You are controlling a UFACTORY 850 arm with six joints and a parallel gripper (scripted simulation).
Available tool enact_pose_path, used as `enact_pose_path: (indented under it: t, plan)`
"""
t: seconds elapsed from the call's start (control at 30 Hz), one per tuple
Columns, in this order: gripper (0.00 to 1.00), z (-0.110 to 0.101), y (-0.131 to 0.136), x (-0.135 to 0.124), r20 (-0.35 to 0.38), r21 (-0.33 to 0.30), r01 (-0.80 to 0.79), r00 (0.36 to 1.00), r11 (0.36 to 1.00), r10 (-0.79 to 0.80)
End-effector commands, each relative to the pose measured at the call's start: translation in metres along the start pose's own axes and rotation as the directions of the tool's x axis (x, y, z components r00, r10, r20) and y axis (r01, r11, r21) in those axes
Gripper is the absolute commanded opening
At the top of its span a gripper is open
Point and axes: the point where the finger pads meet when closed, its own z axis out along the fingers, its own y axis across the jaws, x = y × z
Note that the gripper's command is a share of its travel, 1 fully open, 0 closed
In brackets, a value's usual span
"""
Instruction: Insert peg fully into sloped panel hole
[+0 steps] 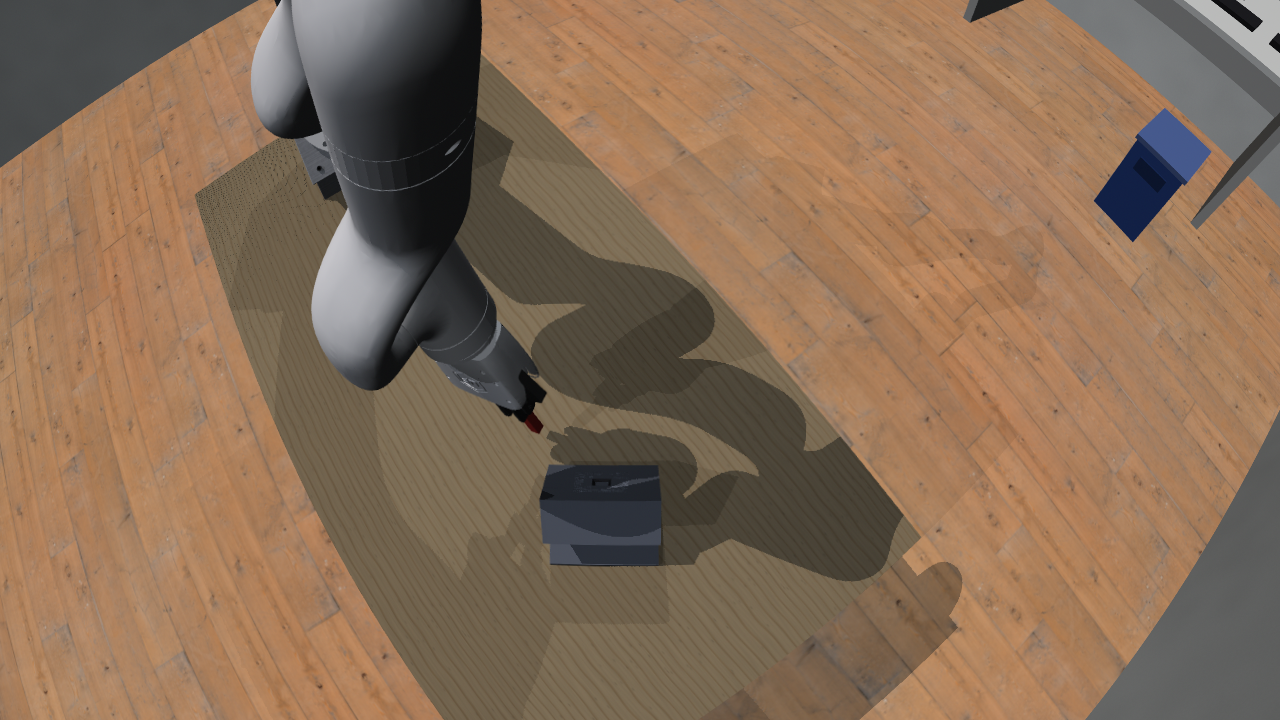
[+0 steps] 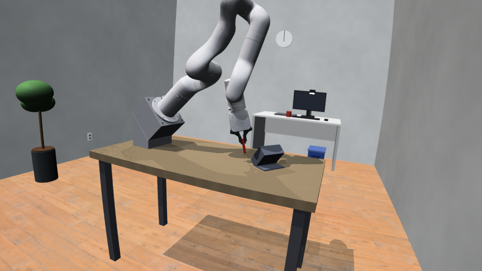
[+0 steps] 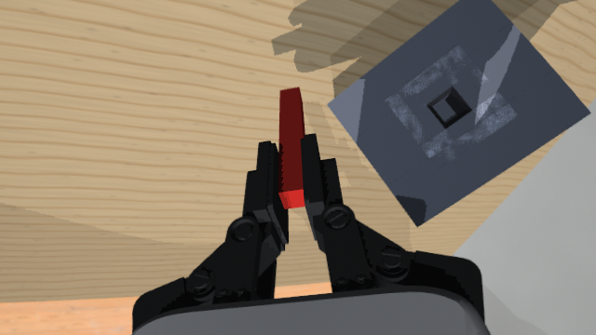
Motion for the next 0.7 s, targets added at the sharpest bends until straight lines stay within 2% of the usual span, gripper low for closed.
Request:
enact_pose_path:
  t: [0.0, 0.67]
  plan:
    - [0.0, 0.003, 0.006, 0.003, 0.001, -0.019, -0.029, 1.0, 0.999, 0.029]
    - [0.0, 0.015, 0.032, 0.016, 0.0, -0.095, -0.164, 0.986, 0.982, 0.165]
